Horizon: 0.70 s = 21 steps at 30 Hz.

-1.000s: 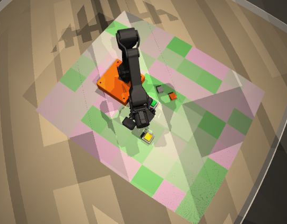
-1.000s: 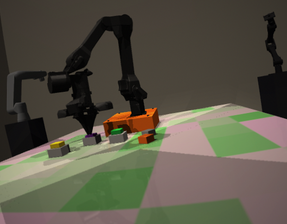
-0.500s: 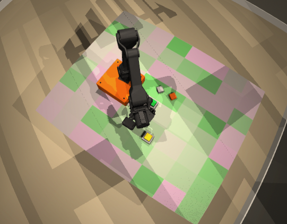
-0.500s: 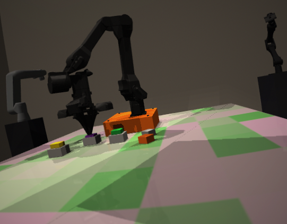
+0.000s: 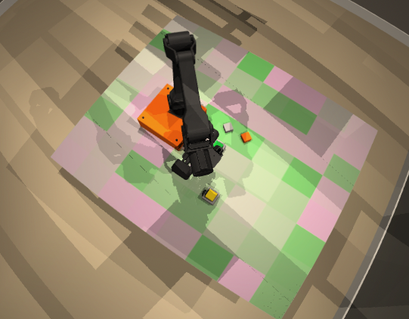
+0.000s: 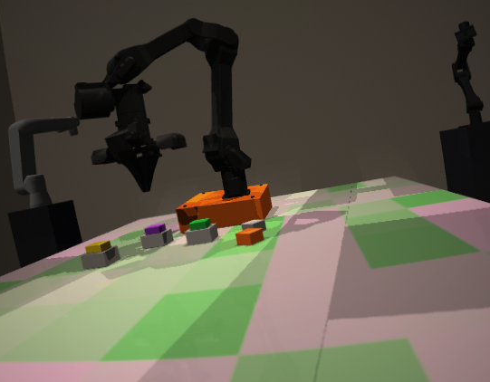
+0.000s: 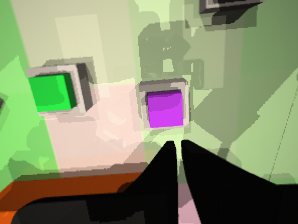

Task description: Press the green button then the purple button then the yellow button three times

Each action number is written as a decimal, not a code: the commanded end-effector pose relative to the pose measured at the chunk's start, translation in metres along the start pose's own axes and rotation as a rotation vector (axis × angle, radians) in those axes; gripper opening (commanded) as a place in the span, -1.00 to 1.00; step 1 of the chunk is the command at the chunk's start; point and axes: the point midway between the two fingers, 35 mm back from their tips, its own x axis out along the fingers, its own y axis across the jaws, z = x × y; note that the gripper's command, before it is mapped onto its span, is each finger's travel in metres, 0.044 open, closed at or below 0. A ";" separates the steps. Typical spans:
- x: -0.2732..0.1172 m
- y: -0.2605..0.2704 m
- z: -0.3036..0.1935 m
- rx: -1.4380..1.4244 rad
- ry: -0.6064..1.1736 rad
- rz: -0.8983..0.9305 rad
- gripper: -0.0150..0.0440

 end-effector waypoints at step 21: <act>-0.016 -0.063 0.109 -0.004 -0.013 -0.002 -0.42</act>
